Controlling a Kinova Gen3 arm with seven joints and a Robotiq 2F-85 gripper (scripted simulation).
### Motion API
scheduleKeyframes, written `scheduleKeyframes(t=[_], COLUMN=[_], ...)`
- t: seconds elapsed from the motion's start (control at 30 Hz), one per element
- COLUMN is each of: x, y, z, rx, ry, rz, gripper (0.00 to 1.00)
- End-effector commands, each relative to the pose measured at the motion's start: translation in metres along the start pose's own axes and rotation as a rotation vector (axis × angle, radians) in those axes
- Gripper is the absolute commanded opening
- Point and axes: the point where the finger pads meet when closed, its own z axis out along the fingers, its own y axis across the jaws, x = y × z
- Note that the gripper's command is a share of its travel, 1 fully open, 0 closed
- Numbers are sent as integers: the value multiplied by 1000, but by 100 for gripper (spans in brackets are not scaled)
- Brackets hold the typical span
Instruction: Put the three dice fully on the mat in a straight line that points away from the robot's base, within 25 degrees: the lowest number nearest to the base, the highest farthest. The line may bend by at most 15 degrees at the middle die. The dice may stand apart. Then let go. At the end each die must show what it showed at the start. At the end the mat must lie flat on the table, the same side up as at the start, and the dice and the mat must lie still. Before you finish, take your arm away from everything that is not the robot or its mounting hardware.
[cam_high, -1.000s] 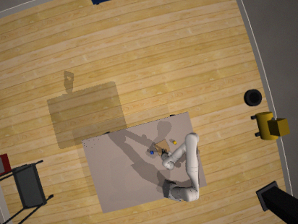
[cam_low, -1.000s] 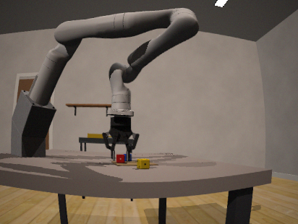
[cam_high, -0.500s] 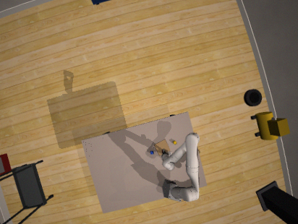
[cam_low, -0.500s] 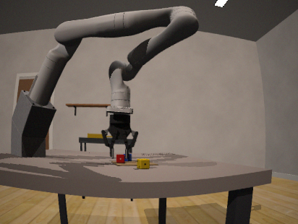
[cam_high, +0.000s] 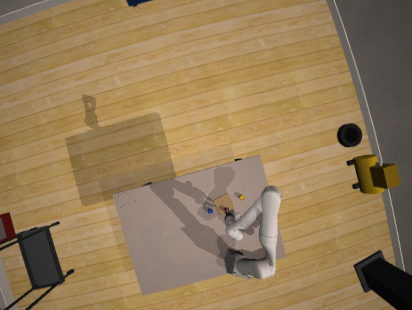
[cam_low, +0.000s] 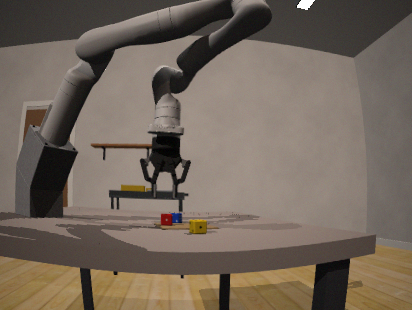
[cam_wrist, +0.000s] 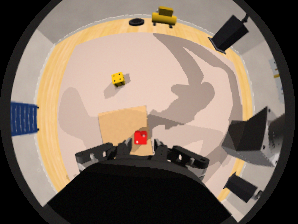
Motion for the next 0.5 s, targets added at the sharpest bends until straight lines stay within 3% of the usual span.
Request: scheduleKeyframes(t=[0.0,0.37,0.4,0.47], x=[0,-1,-1,-1], y=[-5,-6,-6,-6], z=[-15,-25,-25,-25], rx=[16,17,17,17], ry=[-4,-4,-4,-4], rz=[-11,-7,-7,-7], gripper=[46,46,100,100])
